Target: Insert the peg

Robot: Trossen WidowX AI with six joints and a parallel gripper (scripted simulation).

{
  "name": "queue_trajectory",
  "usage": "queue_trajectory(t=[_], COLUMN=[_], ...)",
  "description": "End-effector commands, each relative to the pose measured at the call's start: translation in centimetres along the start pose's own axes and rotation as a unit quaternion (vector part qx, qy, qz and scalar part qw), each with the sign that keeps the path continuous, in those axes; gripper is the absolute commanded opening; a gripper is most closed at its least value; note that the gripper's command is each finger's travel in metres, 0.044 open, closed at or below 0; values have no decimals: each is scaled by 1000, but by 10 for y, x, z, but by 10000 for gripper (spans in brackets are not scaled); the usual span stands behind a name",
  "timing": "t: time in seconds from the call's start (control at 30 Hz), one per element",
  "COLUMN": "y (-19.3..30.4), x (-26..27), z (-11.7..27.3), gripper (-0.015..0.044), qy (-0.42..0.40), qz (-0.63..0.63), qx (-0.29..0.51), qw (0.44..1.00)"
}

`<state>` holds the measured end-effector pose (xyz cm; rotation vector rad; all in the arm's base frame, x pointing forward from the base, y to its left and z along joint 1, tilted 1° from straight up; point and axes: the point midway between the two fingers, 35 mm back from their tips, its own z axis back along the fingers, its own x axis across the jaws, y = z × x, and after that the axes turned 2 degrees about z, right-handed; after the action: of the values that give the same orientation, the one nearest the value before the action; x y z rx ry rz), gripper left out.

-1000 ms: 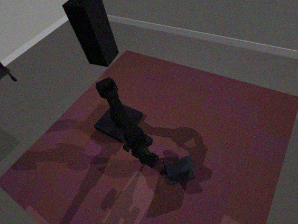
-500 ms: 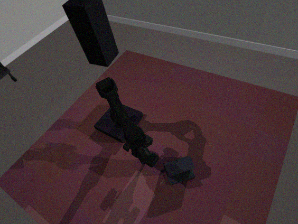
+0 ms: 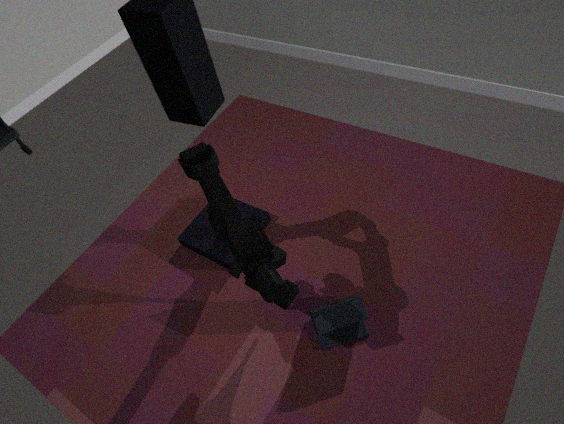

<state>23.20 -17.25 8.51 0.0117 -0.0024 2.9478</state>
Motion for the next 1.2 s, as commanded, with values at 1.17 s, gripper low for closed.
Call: queue_trajectory(t=[1.17], y=[-12], x=[-9], z=[21], gripper=[0], qy=[17], qz=[-92], qx=[52], qw=[994])
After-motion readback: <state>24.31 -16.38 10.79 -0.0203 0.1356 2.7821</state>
